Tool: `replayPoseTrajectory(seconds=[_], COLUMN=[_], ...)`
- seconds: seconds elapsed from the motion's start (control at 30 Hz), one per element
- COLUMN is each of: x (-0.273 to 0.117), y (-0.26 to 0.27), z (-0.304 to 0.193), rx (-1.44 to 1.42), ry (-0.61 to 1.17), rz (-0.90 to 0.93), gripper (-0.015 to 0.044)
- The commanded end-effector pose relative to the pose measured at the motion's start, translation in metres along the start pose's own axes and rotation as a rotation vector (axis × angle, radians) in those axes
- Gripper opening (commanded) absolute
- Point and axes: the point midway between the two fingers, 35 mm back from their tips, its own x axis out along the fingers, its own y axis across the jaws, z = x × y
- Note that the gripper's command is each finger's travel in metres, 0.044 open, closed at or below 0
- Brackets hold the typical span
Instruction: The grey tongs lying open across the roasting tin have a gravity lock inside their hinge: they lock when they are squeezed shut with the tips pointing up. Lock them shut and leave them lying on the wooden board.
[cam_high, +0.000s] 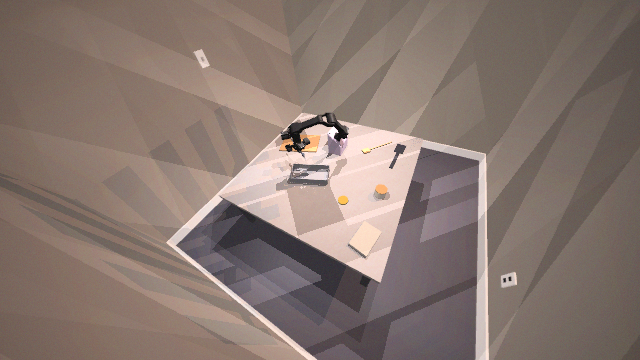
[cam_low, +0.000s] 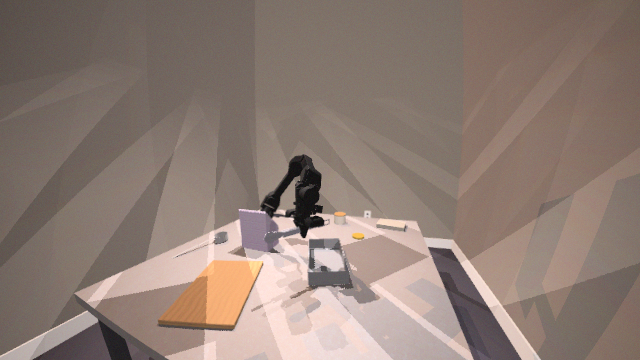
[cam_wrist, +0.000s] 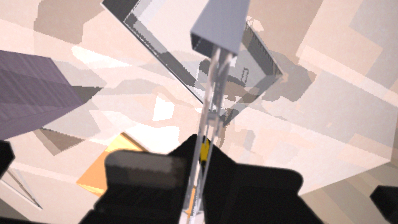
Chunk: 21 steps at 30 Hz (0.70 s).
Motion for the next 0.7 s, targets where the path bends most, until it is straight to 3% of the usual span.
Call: replayPoseTrajectory(seconds=[0.0, 0.33, 0.67], x=[0.001, 0.007, 0.004], y=[0.006, 0.03, 0.043], z=[-0.032, -0.106, -0.13], rx=[-0.055, -0.217, -0.267], ry=[0.004, -0.007, 0.004], rz=[0.004, 0.016, 0.006], gripper=[-0.015, -0.015, -0.015])
